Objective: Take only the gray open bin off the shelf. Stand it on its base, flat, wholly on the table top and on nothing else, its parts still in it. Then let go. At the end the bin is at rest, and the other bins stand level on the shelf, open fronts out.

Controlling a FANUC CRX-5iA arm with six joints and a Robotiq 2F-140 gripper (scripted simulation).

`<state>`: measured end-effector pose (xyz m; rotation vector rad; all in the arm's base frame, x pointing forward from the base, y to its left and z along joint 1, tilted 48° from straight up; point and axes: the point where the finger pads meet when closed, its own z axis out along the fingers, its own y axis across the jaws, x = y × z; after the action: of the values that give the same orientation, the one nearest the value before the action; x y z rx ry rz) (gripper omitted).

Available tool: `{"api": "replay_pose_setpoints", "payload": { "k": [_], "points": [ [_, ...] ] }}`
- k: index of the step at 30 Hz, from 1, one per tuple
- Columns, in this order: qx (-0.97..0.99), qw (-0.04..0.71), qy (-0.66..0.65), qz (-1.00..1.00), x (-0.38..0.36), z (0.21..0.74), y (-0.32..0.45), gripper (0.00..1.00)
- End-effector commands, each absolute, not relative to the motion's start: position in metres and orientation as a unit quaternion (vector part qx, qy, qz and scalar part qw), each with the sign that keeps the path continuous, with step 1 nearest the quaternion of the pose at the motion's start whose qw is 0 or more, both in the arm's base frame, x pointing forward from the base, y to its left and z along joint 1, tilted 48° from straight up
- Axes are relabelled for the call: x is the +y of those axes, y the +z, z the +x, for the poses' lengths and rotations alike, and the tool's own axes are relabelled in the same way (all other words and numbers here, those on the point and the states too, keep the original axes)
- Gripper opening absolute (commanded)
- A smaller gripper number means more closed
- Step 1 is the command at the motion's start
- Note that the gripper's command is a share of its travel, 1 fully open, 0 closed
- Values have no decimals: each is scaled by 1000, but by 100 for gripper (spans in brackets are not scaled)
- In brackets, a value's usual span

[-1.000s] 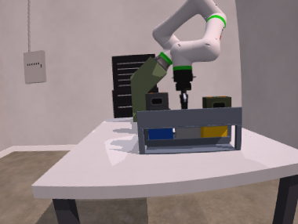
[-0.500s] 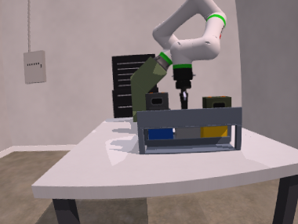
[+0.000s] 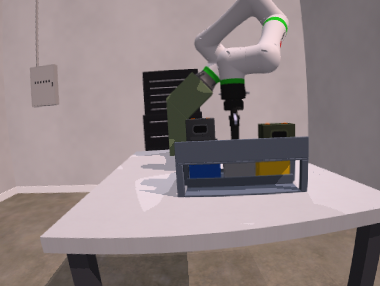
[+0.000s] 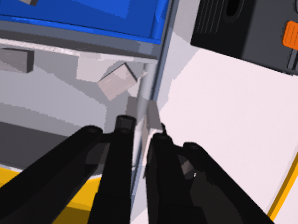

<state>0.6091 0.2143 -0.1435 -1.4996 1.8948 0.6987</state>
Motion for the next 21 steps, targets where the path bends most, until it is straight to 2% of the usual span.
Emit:
{"api": "replay_pose_setpoints", "payload": {
  "k": [1,21],
  "points": [
    [717,308,264,-567,214,609,-143,0],
    [717,308,264,-567,208,608,-138,0]
  ]
}}
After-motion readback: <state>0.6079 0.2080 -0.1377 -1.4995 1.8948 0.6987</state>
